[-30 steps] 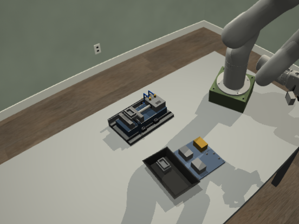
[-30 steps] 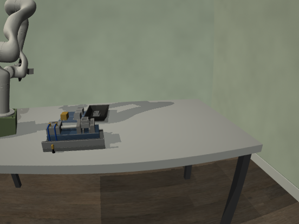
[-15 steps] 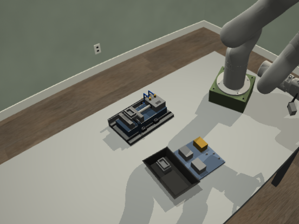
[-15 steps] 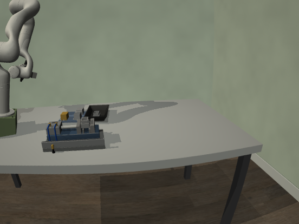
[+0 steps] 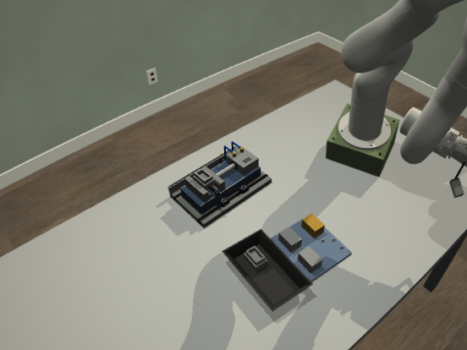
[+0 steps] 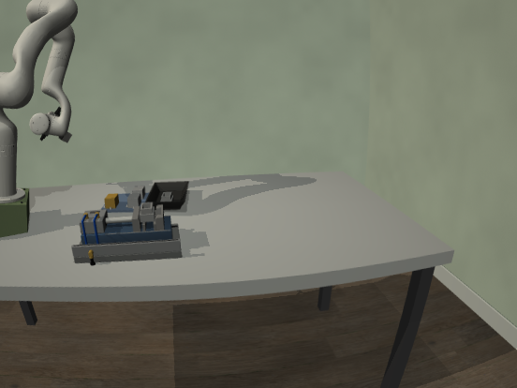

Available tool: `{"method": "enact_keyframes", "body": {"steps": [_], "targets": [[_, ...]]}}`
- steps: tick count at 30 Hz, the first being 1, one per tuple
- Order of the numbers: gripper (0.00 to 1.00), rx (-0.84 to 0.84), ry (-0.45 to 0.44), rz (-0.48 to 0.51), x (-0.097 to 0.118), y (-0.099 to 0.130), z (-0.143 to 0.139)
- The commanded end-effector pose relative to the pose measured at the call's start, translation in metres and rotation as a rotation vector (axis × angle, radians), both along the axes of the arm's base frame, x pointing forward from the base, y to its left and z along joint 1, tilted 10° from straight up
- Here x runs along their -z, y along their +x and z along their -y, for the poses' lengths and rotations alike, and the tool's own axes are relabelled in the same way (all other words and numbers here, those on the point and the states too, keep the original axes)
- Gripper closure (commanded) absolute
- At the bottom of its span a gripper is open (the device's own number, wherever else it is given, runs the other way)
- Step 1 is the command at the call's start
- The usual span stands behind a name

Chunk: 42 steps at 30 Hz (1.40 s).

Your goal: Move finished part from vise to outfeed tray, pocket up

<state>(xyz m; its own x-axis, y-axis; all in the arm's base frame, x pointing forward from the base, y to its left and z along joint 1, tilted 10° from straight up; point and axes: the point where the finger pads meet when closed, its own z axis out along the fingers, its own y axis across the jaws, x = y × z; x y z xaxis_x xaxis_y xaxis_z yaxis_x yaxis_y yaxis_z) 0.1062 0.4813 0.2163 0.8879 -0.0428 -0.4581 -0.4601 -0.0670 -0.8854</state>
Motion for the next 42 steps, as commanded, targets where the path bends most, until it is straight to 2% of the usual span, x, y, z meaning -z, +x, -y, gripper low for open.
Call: {"method": "enact_keyframes", "body": {"steps": [1,3,5,6,8,9,11,12,16,17,18,19,22,23,25,27,31,32,38,42], "targets": [[0.00,-0.053,-0.024,-0.133,0.002,0.021,-0.006],[0.00,-0.070,-0.039,-0.189,0.003,0.033,-0.007],[0.00,-0.070,-0.039,-0.189,0.003,0.033,-0.007],[0.00,-0.086,-0.056,-0.243,0.004,0.045,-0.005],[0.00,-0.086,-0.056,-0.243,0.004,0.045,-0.005],[0.00,-0.101,-0.076,-0.296,0.005,0.058,-0.003],[0.00,-0.101,-0.076,-0.296,0.005,0.058,-0.003],[0.00,-0.115,-0.101,-0.346,0.006,0.073,0.002],[0.00,-0.115,-0.101,-0.347,0.006,0.073,0.002],[0.00,-0.127,-0.129,-0.394,0.008,0.088,0.008],[0.00,-0.127,-0.129,-0.394,0.008,0.088,0.008],[0.00,-0.136,-0.158,-0.436,0.010,0.103,0.016],[0.00,-0.136,-0.161,-0.439,0.010,0.104,0.017],[0.00,-0.141,-0.194,-0.478,0.013,0.119,0.027],[0.00,-0.142,-0.197,-0.481,0.013,0.121,0.028],[0.00,-0.143,-0.233,-0.516,0.016,0.136,0.040],[0.00,-0.143,-0.237,-0.520,0.017,0.138,0.041],[0.00,-0.140,-0.280,-0.556,0.021,0.156,0.057],[0.00,-0.130,-0.327,-0.588,0.025,0.175,0.075],[0.00,-0.112,-0.385,-0.623,0.031,0.197,0.098]]}}
